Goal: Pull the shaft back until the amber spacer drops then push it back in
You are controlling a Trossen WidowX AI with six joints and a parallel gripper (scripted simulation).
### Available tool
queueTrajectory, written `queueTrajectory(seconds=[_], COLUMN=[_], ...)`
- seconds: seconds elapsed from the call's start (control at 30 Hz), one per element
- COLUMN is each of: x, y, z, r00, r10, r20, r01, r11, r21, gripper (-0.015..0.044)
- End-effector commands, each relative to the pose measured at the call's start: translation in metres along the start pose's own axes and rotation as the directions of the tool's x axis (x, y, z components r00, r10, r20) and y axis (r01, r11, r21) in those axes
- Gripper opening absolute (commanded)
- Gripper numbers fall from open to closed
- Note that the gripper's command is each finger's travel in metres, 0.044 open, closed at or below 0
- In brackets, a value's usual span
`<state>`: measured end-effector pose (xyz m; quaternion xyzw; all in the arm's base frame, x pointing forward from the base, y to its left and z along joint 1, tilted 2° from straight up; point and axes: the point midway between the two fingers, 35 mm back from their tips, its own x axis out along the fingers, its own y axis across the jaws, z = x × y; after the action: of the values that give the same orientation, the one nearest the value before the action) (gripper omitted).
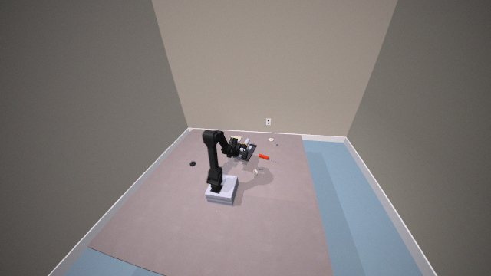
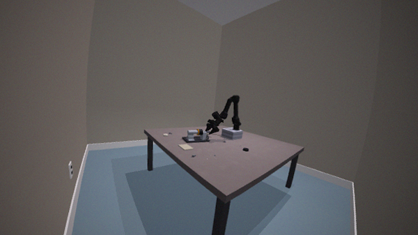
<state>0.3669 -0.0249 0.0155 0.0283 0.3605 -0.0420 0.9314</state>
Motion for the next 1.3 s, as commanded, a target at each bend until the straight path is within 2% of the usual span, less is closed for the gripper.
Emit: queueTrajectory(seconds=[0.0,0.77,1.27], x=[0.0,0.018,0.016], y=[0.001,0.001,0.0], z=[0.0,0.001,0.0], r00=[1.0,1.0,1.0], r10=[0.004,0.004,0.0], r20=[0.002,0.003,0.0], r01=[-0.004,-0.004,0.0], r11=[1.0,1.0,1.0], r21=[-0.002,-0.002,0.0], gripper=[0.044,0.044,0.0046])
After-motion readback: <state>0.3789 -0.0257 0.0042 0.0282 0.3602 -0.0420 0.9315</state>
